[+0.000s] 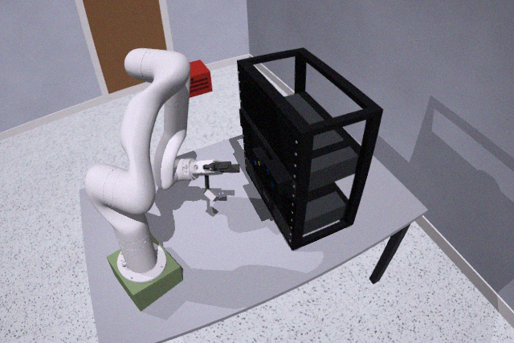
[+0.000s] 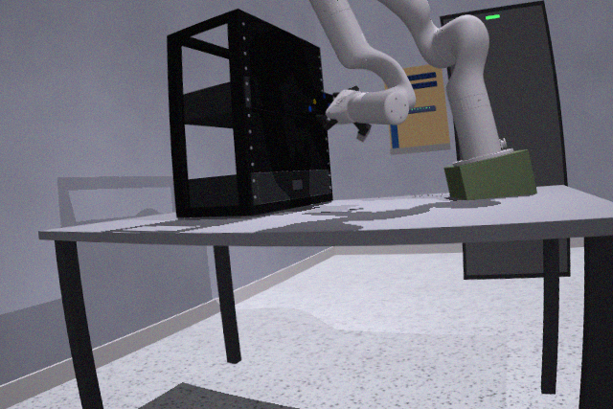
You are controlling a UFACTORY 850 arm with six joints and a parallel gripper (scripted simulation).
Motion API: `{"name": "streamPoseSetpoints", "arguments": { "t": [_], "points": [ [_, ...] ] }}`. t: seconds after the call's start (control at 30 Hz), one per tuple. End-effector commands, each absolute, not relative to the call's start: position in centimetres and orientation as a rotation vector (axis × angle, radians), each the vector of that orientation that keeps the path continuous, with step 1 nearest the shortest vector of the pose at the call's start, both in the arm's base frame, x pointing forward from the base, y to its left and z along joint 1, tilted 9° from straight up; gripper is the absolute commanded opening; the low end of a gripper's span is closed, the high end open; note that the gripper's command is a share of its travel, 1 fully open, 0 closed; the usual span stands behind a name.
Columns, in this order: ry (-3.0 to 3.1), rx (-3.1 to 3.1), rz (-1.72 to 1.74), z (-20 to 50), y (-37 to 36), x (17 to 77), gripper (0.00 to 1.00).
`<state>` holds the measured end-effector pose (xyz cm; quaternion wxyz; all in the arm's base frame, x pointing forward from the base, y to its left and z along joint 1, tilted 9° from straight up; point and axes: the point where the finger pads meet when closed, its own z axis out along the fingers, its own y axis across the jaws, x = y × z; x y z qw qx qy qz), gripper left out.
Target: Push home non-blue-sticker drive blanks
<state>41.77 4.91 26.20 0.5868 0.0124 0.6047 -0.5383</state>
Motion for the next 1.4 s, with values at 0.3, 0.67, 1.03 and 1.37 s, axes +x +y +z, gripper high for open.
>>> {"name": "streamPoseSetpoints", "arguments": {
  "t": [0.3, 0.67, 1.03, 1.37],
  "points": [
    [1.373, -0.375, -1.325, 26.6, 3.0, 41.4, 1.00],
    [1.331, -0.635, -1.356, 26.7, 1.8, 41.0, 1.00],
    [1.303, -0.775, -1.367, 26.8, 1.2, 40.8, 1.00],
    [1.284, -0.870, -1.372, 26.8, 0.8, 40.7, 1.00]
  ]
}}
